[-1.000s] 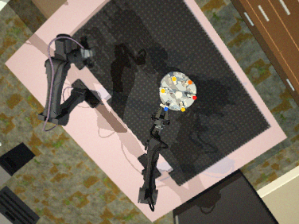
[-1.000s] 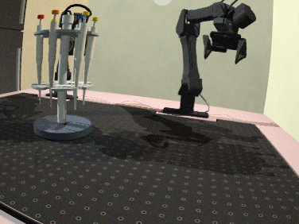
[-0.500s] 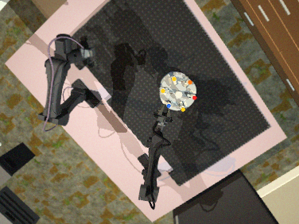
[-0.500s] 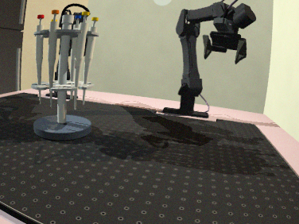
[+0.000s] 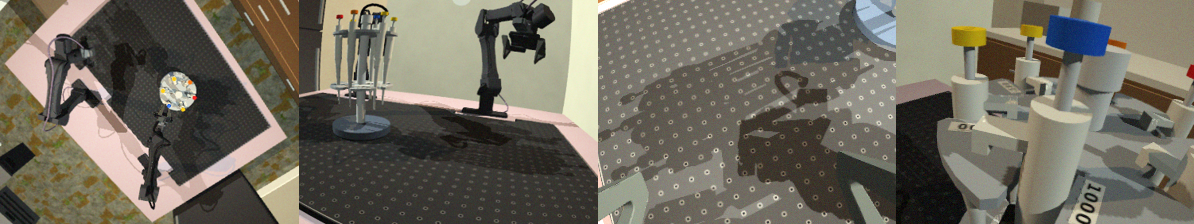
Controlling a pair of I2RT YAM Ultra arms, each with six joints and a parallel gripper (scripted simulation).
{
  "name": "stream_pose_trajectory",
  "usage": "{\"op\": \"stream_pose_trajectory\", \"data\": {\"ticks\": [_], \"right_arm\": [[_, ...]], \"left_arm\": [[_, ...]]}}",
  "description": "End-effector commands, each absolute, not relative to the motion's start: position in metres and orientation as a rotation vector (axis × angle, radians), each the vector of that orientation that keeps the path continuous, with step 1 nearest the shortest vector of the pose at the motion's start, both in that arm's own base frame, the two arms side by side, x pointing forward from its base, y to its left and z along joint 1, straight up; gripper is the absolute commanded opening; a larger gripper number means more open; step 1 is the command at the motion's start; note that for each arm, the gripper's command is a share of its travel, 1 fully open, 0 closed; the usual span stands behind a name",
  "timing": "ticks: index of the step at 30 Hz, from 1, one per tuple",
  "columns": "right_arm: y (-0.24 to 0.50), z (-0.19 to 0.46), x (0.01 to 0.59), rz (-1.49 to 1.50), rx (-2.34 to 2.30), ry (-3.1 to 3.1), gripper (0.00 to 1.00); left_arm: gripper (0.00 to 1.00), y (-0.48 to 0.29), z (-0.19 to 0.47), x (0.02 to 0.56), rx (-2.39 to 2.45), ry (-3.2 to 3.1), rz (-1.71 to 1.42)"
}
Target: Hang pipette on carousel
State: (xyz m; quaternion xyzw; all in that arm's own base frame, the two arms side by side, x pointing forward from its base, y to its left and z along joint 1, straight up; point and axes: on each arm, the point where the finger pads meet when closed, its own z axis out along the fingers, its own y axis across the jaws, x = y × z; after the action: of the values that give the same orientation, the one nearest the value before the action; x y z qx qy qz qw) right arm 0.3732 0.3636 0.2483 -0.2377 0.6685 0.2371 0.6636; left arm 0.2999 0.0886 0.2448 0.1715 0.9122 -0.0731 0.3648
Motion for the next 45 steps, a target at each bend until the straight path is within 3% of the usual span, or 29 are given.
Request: {"op": "stream_pose_trajectory", "data": {"ticks": [1, 31, 36, 45], "right_arm": [[0.362, 0.292, 0.377, 0.571, -0.483, 1.419, 0.12], [0.362, 0.292, 0.377, 0.571, -0.483, 1.419, 0.12], [0.371, 0.268, 0.375, 0.394, -0.396, 1.527, 0.12], [0.361, 0.289, 0.378, 0.403, -0.351, 1.486, 0.12]], "left_arm": [[1.0, 0.091, 0.253, 0.304, 0.449, 2.313, -0.176], [1.0, 0.091, 0.253, 0.304, 0.449, 2.313, -0.176], [1.0, 0.091, 0.253, 0.304, 0.449, 2.313, -0.176], [1.0, 0.091, 0.253, 0.304, 0.449, 2.313, -0.176]]}}
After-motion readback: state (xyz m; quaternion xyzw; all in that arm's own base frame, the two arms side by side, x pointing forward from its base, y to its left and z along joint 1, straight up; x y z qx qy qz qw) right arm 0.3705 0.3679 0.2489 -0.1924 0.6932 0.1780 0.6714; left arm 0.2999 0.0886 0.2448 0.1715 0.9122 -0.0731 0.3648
